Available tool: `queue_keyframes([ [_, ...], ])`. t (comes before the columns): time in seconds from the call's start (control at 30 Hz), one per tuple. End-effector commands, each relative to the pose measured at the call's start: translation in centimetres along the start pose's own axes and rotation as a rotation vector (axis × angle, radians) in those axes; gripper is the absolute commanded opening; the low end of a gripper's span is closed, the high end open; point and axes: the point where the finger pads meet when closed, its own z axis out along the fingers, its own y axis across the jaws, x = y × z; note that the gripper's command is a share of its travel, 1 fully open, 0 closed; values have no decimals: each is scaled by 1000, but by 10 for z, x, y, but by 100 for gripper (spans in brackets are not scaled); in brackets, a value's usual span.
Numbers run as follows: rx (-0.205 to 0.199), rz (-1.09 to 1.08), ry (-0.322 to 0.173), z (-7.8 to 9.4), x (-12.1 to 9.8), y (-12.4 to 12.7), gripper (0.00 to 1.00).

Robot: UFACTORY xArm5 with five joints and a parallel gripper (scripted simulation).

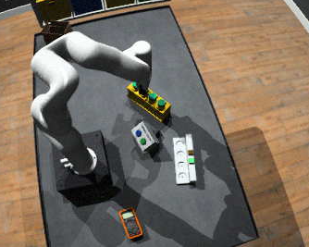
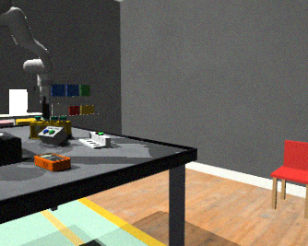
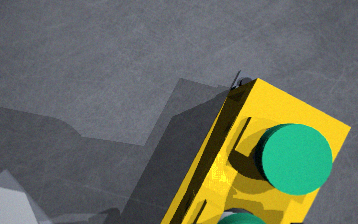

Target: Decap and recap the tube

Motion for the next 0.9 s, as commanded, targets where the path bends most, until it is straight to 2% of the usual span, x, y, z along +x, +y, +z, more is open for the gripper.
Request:
queue_keyframes([
  [0.0, -2, 0, -5, -1, -1, 1, 46],
  [0.53, -2, 0, -5, -1, -1, 1, 46],
  [0.63, -2, 98, -5, 0, -1, 1, 46],
  [0.87, -2, 98, -5, 3, -1, 1, 46],
])
